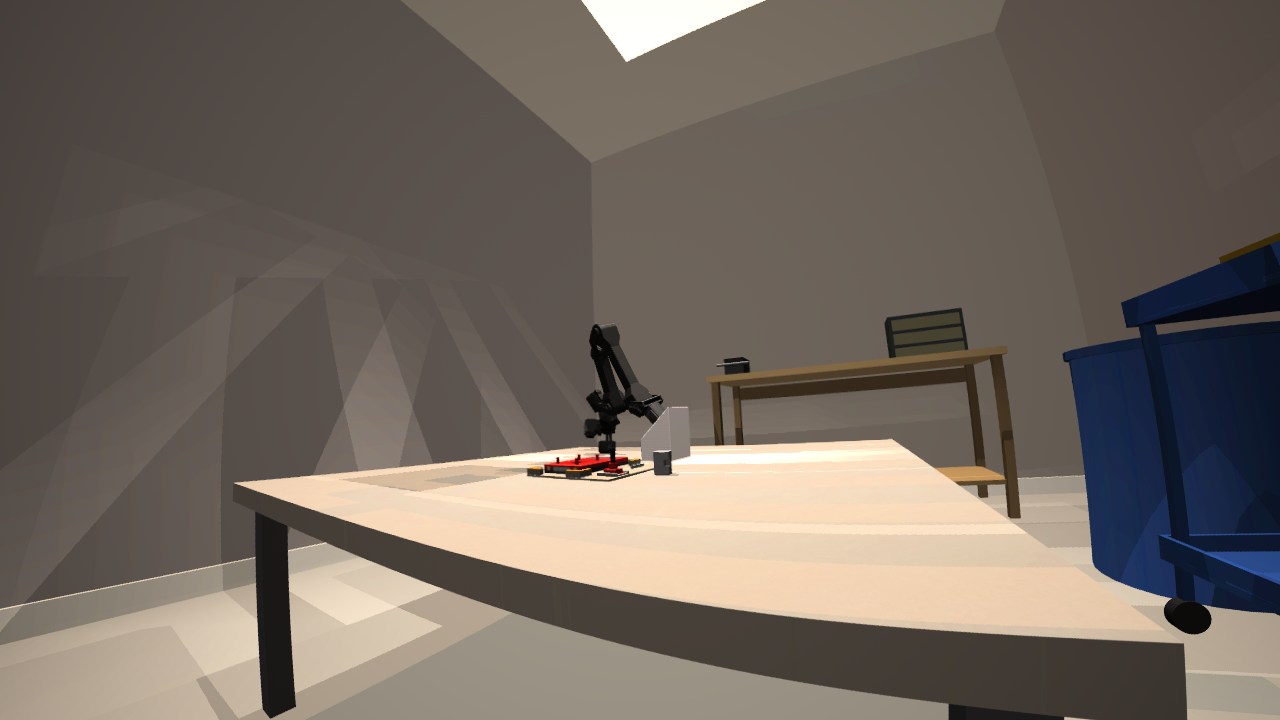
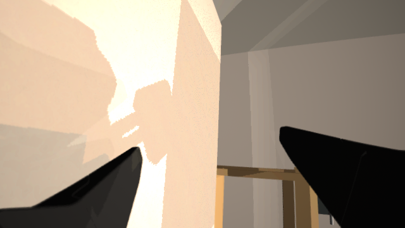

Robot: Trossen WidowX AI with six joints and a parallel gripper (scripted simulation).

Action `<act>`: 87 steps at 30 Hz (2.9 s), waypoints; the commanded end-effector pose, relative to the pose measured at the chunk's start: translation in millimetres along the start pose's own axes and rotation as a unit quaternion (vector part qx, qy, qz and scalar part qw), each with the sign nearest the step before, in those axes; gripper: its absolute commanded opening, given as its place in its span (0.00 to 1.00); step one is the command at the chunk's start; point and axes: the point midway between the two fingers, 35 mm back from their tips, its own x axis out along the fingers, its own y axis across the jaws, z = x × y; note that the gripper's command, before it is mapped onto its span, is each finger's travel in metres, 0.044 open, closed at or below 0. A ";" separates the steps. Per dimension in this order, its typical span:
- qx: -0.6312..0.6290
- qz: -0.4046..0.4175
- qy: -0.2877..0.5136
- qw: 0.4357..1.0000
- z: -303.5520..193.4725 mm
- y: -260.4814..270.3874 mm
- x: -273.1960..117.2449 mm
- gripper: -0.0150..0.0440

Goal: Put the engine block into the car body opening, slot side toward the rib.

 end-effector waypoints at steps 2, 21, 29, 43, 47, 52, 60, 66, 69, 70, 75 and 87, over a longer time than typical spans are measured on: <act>-0.029 0.004 -0.044 0.999 27.1 -9.1 6.9 1.00; -0.211 0.123 -0.021 0.970 10.9 -6.3 44.2 1.00; -0.309 0.199 -0.025 0.930 -4.1 -5.6 51.8 1.00; -0.438 0.340 -0.077 0.829 -30.5 -15.3 41.8 1.00; -0.463 0.380 -0.107 0.794 -36.0 -22.1 31.4 1.00; -0.481 0.422 -0.152 0.753 -38.8 -33.0 14.3 1.00; -0.484 0.467 -0.249 0.697 -29.3 -60.2 -25.5 1.00; -0.478 0.470 -0.281 0.687 -22.1 -70.4 -38.8 1.00; -0.473 0.474 -0.283 0.686 -18.6 -66.9 -38.2 1.00; -0.469 0.477 -0.285 0.686 -15.8 -64.2 -37.8 1.00; -0.439 0.503 -0.295 0.683 7.4 -42.3 -36.5 1.00; -0.397 0.539 -0.309 0.675 51.0 -6.4 -40.9 1.00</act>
